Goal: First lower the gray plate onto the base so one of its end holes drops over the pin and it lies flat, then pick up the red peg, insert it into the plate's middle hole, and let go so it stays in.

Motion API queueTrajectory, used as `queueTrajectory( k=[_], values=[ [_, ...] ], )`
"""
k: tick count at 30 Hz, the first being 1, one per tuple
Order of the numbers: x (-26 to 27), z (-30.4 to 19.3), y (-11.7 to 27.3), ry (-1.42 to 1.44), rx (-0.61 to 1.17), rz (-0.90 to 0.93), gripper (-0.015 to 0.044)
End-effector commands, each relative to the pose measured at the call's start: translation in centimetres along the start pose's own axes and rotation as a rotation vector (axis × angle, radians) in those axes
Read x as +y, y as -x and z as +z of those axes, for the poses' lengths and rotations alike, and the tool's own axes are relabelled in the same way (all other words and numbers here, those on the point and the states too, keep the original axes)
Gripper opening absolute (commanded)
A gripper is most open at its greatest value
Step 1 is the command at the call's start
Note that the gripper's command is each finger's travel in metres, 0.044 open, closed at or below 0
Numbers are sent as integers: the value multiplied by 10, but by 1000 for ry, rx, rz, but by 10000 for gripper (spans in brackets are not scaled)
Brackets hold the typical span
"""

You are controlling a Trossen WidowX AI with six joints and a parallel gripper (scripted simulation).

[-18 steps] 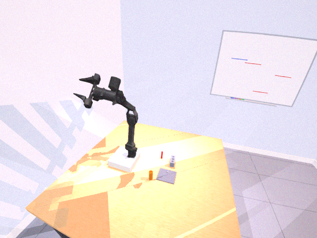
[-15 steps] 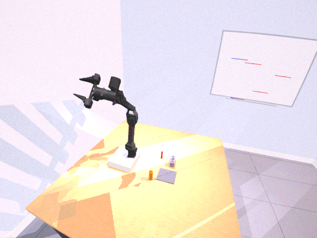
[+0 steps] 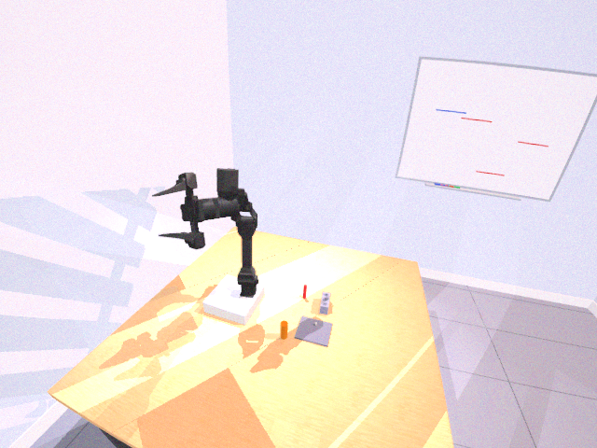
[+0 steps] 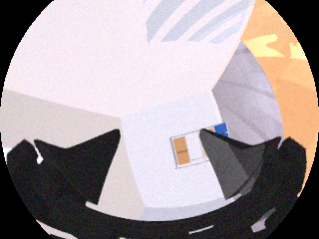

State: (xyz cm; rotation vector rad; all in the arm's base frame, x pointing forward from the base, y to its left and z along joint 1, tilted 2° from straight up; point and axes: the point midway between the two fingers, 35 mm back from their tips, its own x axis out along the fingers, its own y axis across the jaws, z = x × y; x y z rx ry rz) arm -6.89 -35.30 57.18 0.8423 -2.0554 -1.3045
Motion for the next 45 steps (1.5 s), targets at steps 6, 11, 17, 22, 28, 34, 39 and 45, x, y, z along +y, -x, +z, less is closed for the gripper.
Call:
queueTrajectory(
  k=[6,11,17,22,28,34,39,45],
  values=[
    [-97,-89,52,201,320,-270,440],
    [-144,-127,100,319,499,-392,440],
    [-200,-158,172,437,709,-542,440],
    [-243,-170,236,564,879,-668,440],
    [-291,-163,329,750,1098,-825,440],
    [-328,-132,422,963,1306,-972,440],
    [-348,-86,495,1171,1466,-1086,440],
    [-360,-14,566,1450,1620,-1200,440]
  ],
)
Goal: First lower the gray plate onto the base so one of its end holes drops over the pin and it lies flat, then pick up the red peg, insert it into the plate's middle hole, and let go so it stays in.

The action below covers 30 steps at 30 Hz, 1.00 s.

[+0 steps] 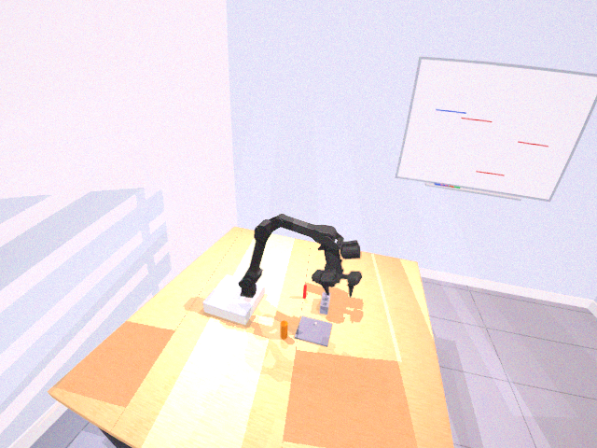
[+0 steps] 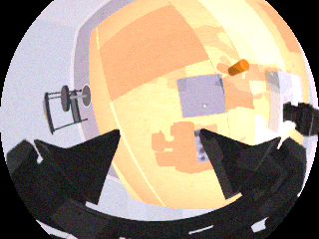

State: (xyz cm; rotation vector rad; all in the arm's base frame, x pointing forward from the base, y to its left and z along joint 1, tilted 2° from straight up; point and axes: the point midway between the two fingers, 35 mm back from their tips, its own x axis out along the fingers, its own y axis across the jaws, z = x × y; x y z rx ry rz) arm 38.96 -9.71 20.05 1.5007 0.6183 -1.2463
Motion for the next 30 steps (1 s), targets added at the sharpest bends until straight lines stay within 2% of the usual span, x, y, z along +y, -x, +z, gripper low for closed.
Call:
queueTrajectory(
  k=[1,6,12,18,30],
  values=[
    [-39,-53,-12,141,83,-152,440],
    [-87,-101,-15,284,153,-313,440],
    [-89,-104,-17,289,155,-319,440],
    [-109,-111,-74,289,155,-319,440],
    [-115,-116,-90,289,156,-319,440]
  ],
)
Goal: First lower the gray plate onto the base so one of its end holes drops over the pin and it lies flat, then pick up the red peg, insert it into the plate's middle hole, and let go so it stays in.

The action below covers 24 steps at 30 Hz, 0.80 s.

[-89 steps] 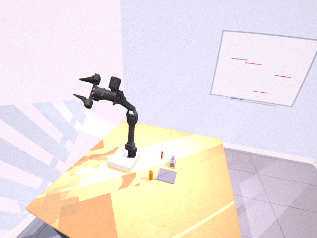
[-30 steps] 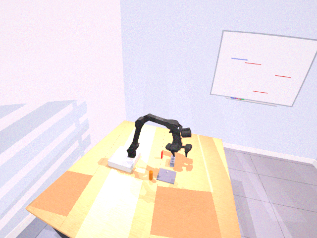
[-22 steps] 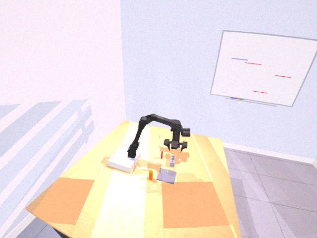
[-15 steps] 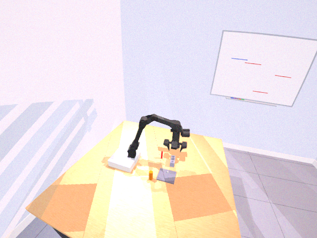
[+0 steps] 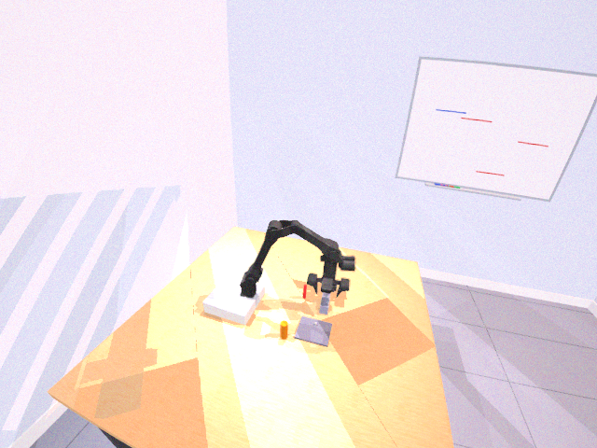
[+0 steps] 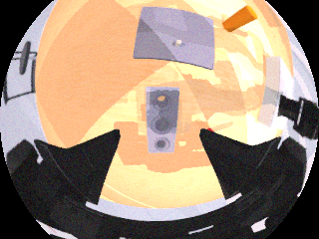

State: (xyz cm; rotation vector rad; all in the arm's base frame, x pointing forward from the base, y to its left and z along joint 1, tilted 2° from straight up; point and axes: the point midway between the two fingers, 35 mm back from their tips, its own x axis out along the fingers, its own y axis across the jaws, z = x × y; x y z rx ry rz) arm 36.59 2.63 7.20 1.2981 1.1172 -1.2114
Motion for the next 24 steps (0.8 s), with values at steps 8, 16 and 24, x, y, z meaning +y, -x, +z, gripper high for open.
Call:
queueTrajectory(
  k=[8,16,24],
  values=[
    [-2,-1,-17,-2,2,-12,440],
    [-1,-1,-30,-2,2,-12,440],
    [-2,-1,-43,-2,2,-12,440]
  ],
)
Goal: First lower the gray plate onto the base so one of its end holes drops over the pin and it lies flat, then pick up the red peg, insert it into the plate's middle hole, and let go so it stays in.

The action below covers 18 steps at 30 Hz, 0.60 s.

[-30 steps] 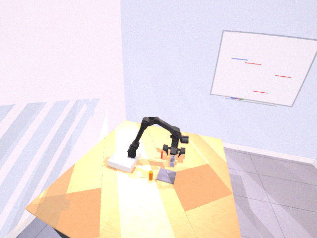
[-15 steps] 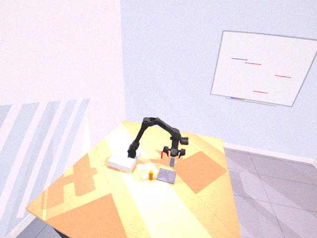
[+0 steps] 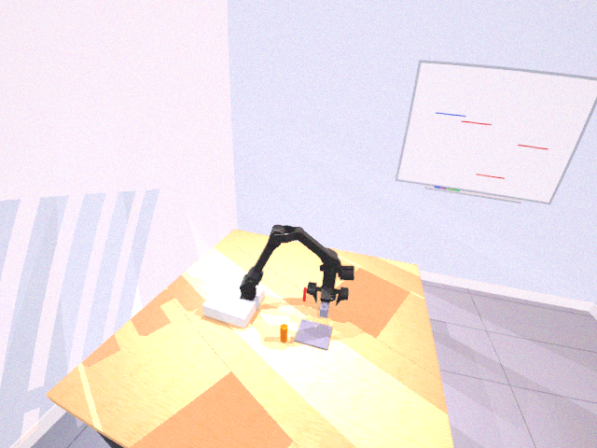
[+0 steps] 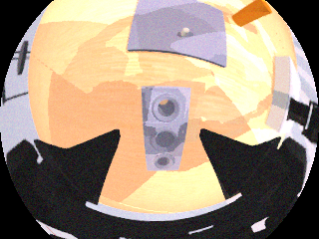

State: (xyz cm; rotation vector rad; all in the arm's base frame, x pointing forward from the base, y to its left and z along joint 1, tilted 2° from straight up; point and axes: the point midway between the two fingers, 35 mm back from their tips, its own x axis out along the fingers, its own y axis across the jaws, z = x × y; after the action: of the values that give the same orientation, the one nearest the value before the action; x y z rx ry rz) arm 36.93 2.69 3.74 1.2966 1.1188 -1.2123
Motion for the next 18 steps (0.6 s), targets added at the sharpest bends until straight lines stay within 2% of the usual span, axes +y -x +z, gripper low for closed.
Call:
queueTrajectory(
  k=[1,16,18],
  values=[
    [-2,0,-9,-3,2,-11,440],
    [-4,0,-31,-3,2,-11,440],
    [-4,0,-31,-3,2,-11,387]
  ],
)
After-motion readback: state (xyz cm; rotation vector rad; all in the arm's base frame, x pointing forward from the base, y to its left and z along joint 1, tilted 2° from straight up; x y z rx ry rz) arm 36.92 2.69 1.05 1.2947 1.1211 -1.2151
